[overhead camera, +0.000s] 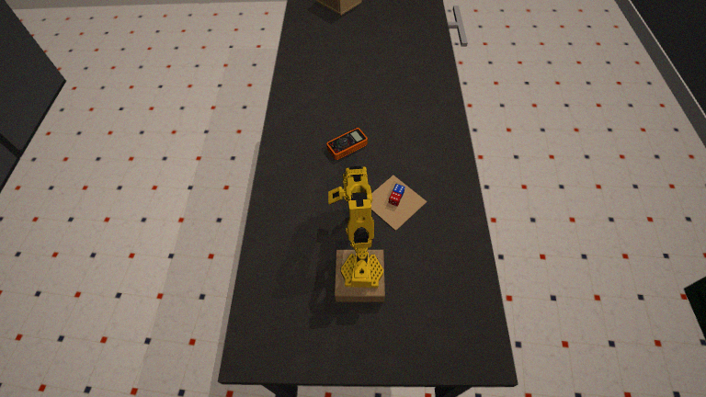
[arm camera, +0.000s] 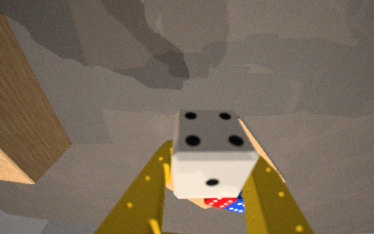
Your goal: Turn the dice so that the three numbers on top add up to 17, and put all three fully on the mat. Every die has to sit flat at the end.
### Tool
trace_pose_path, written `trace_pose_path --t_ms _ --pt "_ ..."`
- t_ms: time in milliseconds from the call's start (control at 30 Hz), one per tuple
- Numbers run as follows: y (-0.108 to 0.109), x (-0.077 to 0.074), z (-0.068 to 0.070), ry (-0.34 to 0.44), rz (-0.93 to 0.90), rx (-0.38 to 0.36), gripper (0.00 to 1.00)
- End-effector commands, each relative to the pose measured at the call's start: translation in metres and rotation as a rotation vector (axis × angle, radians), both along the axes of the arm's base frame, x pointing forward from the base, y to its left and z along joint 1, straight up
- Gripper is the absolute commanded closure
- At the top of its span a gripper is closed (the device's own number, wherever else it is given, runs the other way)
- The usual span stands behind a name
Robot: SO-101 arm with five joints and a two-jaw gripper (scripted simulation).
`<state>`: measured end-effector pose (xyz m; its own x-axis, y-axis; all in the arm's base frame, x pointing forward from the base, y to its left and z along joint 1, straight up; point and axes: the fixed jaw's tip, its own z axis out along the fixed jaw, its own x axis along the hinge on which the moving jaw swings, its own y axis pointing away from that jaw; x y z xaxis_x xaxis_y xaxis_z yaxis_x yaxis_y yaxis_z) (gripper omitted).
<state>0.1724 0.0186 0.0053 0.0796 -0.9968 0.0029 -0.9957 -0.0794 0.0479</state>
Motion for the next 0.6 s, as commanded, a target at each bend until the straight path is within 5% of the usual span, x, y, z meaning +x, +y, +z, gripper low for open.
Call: trace_pose_path --t_ms 0,567 --pt "-0.0010 0.0033 0.0041 -0.021 0.008 0.004 1.00" --pt "0.0056 -0.0033 0.0030 -0.021 0.054 0.005 1.00"
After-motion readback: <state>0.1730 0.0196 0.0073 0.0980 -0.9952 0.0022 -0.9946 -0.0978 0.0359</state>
